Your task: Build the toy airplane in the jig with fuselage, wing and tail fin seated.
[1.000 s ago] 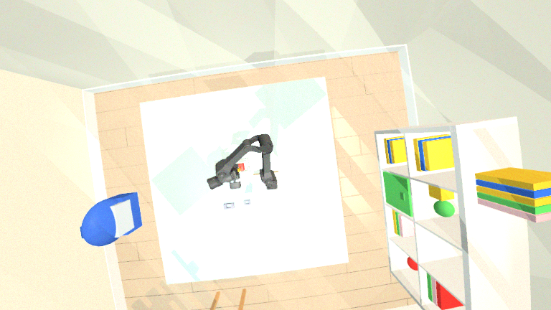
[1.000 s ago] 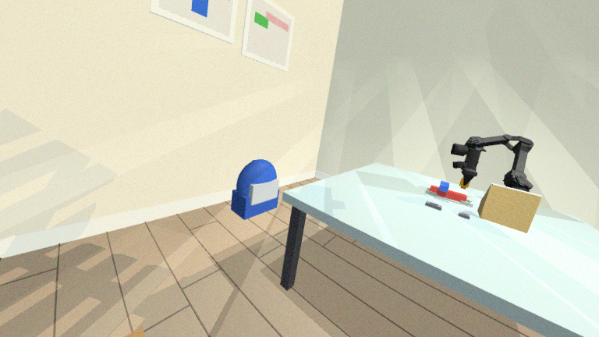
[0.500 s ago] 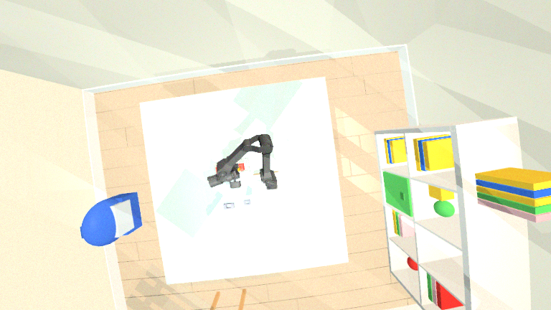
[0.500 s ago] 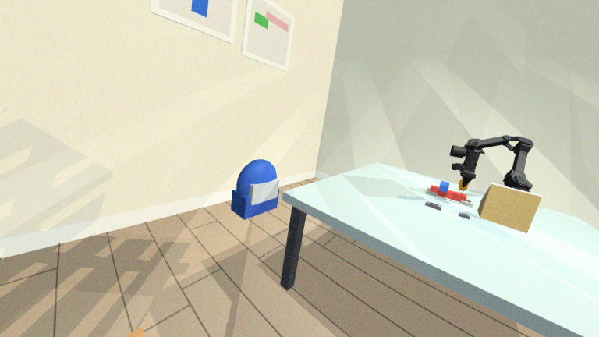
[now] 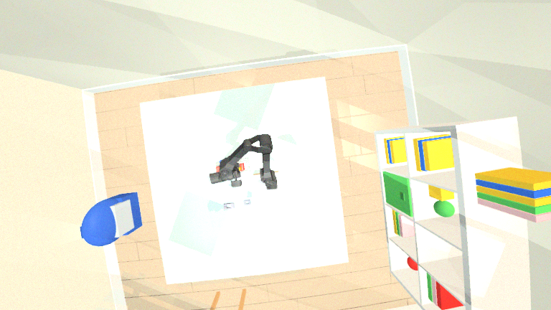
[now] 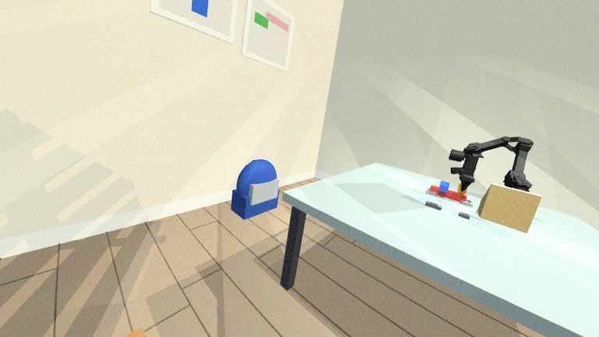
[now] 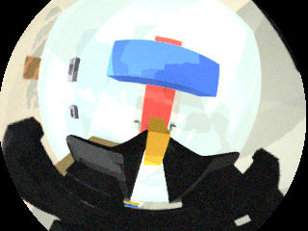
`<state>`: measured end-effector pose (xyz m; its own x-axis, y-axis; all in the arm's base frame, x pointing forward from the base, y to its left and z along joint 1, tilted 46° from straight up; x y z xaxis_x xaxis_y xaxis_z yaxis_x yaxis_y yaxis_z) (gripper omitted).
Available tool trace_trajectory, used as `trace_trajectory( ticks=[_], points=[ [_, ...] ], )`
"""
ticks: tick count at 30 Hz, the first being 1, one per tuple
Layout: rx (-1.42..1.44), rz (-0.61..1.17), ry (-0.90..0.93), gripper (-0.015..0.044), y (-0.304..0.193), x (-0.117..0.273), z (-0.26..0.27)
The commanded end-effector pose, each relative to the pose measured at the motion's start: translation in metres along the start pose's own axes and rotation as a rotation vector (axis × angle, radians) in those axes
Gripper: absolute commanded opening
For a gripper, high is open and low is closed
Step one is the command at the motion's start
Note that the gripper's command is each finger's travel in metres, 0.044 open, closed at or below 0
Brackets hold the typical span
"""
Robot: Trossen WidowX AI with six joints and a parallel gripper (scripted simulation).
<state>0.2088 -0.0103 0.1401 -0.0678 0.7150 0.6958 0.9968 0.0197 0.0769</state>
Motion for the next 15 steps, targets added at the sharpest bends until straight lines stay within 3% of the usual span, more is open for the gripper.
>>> trace_trajectory(
  ticks=[1, 4, 11, 14, 15],
  points=[
    [0.001, -0.002, -0.006, 0.0065, -0.0014, -0.0038, -0.0008],
    [0.001, -0.002, -0.006, 0.0065, -0.0013, -0.0038, -0.0009],
    [0.000, 0.000, -0.001, 0.0000, -0.0003, -0.0024, -0.0001],
    [0.000, 0.000, -0.001, 0.0000, -0.0003, -0.0024, -0.0001],
    [0.000, 0.000, -0.001, 0.0026, -0.0003, -0.0024, -0.0001]
  ],
)
Point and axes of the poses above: the point midway between the two fingers, 35 mm back from their tips, its own x axis back along the fingers, its own z axis across the jaws, y = z × x, the point moved 9 cm from there along x, back along the fingers, and after that the axes turned 5 degrees about -x, right-handed, at the moved point
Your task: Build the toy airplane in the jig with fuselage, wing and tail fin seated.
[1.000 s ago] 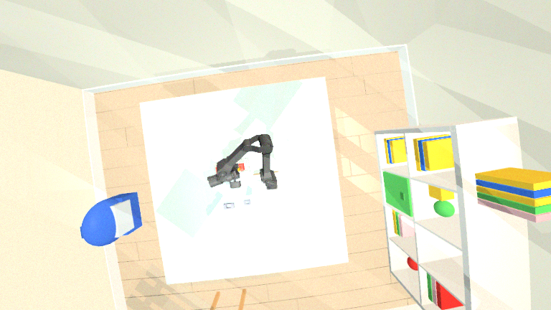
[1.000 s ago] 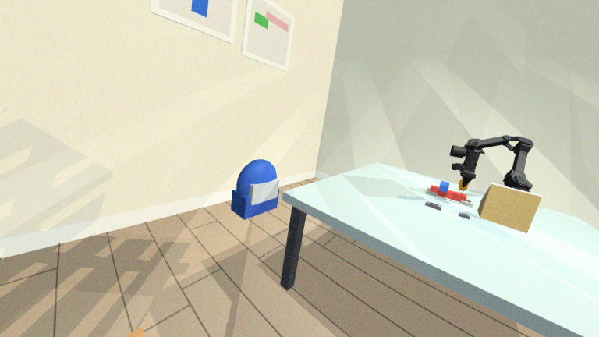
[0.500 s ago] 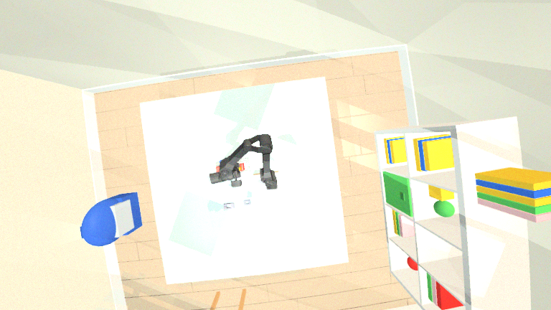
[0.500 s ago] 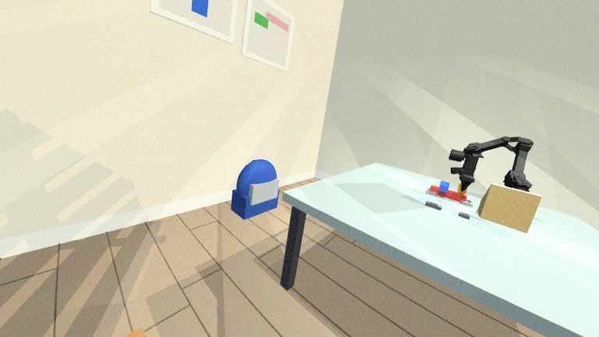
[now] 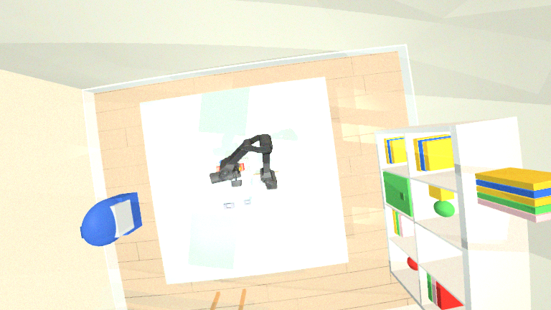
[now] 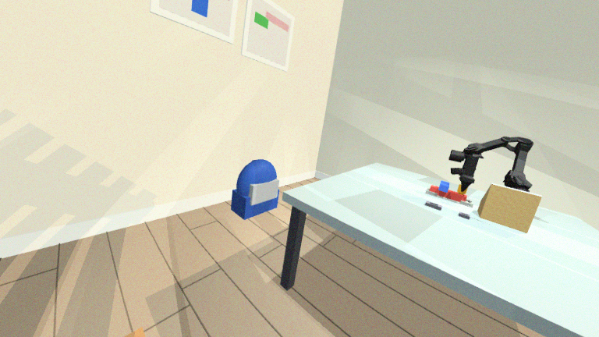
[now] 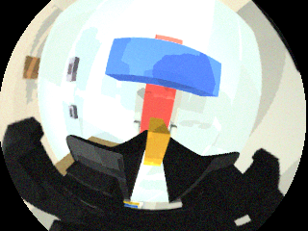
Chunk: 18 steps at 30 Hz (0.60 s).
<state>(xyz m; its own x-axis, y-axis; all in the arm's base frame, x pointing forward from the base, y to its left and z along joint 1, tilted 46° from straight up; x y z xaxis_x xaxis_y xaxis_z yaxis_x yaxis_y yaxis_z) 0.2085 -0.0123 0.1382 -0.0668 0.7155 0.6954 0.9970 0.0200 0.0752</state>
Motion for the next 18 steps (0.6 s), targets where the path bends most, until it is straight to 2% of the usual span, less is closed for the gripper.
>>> trace_trajectory(
  ticks=[1, 9, 18],
  points=[
    [-0.001, -0.001, 0.000, 0.0053, 0.0002, 0.0003, -0.0001],
    [-0.001, -0.001, 0.000, 0.0260, 0.0002, 0.0003, -0.0001],
    [-0.001, -0.001, 0.001, 0.0260, 0.0005, 0.0022, 0.0001]
  ],
)
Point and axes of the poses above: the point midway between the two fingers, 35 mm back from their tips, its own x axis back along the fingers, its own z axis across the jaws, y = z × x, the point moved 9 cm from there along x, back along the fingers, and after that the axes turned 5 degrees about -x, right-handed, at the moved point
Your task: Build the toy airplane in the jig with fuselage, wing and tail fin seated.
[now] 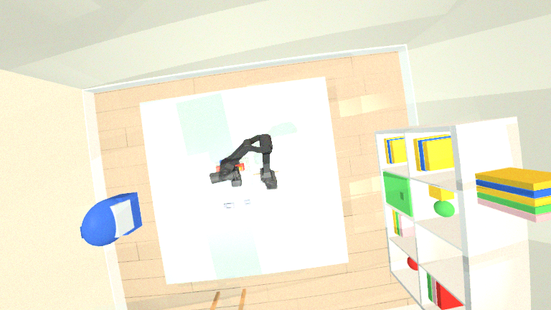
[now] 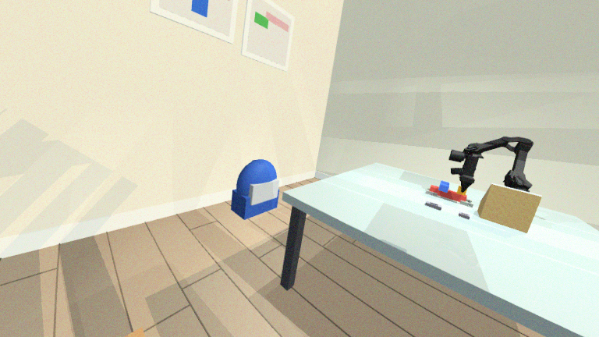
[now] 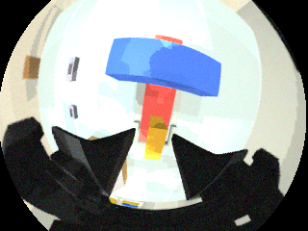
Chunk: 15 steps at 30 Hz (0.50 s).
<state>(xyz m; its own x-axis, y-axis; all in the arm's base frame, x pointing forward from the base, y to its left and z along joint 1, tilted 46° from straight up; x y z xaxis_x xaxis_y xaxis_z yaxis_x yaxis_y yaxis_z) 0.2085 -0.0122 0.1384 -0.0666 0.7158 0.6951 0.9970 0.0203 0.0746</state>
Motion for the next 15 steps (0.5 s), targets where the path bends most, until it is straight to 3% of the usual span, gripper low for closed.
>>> trace_trajectory(
  ticks=[1, 8, 15],
  points=[
    [-0.001, -0.001, 0.004, 0.0260, 0.002, 0.008, 0.001],
    [0.001, -0.001, 0.000, 0.0260, 0.000, 0.088, 0.002],
    [0.000, -0.001, -0.001, 0.0260, 0.003, 0.090, 0.002]
  ],
)
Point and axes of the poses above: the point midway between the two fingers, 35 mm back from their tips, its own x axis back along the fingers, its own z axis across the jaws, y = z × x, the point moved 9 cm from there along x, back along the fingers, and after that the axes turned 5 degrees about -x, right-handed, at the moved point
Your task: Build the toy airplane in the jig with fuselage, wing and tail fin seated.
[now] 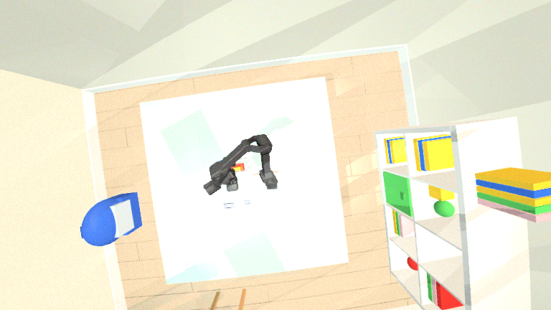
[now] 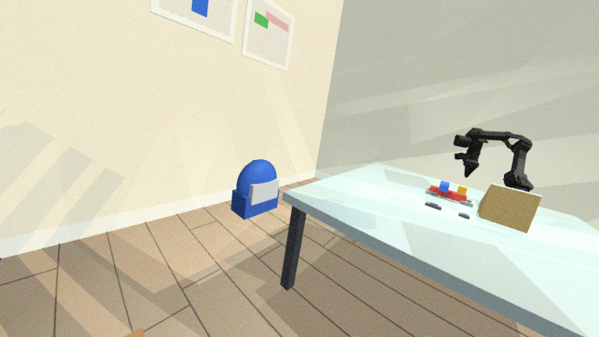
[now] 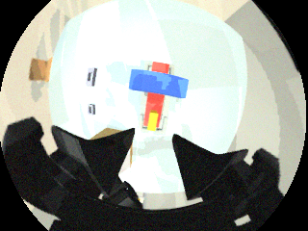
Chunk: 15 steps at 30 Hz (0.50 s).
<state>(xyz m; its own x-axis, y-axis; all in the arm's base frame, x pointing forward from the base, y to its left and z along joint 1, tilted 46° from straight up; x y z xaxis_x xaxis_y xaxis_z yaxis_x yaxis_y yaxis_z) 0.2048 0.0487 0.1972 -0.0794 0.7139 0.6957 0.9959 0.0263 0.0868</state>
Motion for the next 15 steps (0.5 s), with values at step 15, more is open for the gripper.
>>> trace_trajectory(
  ticks=[15],
  points=[
    [0.005, 0.012, -0.004, 0.0260, 0.0004, 0.0057, -0.0009]
  ],
)
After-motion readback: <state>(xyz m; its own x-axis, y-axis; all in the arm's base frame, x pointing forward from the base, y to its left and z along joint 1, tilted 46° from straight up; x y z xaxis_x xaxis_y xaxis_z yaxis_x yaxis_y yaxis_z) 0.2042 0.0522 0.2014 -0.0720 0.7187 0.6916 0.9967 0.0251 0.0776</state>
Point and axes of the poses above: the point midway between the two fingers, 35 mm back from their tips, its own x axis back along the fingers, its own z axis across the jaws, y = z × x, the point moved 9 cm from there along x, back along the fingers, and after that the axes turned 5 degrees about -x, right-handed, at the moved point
